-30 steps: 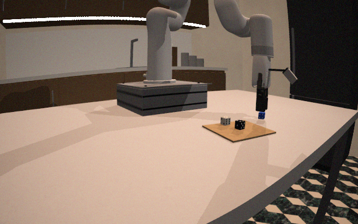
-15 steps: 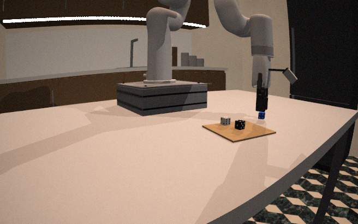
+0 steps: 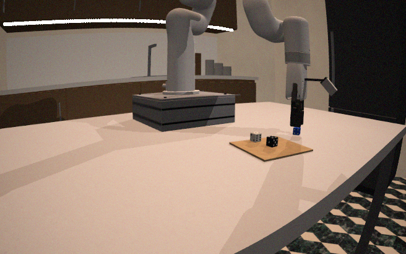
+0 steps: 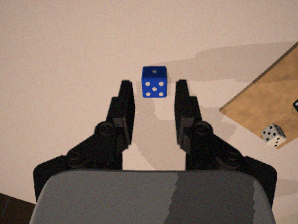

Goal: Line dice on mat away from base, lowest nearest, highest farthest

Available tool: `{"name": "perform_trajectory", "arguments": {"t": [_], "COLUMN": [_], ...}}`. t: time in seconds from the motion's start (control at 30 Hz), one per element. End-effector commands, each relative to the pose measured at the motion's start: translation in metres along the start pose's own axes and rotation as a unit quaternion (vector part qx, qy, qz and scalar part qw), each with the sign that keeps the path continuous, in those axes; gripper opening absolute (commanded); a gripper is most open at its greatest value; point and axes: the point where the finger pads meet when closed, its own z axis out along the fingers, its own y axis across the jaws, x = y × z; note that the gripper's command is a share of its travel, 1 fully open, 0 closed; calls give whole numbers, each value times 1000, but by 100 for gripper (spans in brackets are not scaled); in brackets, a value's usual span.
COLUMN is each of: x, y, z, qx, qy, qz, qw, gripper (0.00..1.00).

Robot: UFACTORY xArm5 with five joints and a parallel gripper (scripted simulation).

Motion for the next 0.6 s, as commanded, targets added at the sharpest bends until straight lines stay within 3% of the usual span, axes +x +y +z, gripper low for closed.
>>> {"name": "perform_trajectory", "arguments": {"t": [0.0,0.57], "x": [1,1], "y": [0,0], "z": [2,21], "qx": [0,0], "qy": [1,1], "qz": [0,0], "qw": [1000,1000], "gripper": [36,36]}}
